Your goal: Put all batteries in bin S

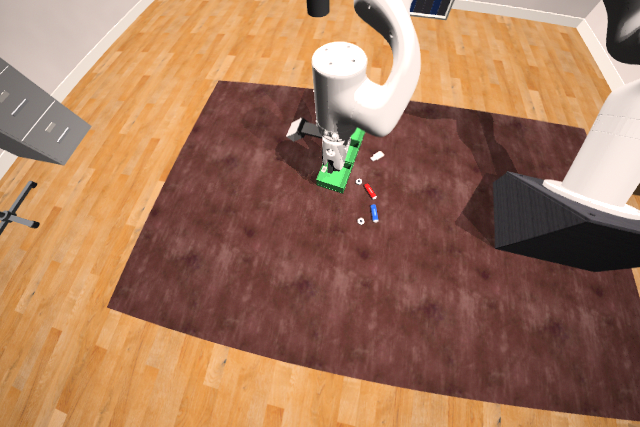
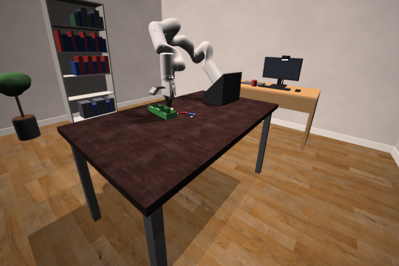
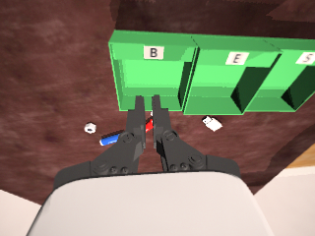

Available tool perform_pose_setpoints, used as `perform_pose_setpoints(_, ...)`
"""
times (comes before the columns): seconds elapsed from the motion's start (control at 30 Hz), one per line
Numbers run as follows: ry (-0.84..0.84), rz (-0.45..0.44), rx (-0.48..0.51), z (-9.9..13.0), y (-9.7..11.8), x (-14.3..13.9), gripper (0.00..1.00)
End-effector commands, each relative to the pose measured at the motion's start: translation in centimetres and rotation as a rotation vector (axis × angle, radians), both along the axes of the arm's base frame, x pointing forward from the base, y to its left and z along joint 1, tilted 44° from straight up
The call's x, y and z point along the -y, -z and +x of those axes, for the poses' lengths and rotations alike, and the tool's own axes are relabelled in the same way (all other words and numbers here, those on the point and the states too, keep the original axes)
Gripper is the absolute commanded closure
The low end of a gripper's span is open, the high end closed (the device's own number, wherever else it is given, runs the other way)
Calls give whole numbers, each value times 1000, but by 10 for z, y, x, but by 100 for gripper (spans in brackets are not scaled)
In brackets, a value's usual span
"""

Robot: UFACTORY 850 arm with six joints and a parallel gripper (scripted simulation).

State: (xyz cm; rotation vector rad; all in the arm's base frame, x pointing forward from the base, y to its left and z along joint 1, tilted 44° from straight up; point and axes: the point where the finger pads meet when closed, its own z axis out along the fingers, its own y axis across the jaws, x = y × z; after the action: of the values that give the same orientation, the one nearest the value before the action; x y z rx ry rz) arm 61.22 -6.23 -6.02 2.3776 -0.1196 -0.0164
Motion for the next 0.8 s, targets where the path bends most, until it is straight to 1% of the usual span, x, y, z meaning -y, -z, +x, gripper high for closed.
perform_pose_setpoints(0.0, -1, 1, 3, 3, -24, -22, 93)
perform_pose_setpoints(0.17, -1, 1, 3, 5, -54, -51, 93)
perform_pose_setpoints(0.23, -1, 1, 3, 5, -54, -51, 93)
perform_pose_setpoints(0.43, -1, 1, 3, 7, -90, -85, 93)
perform_pose_setpoints(0.77, -1, 1, 3, 7, -90, -85, 93)
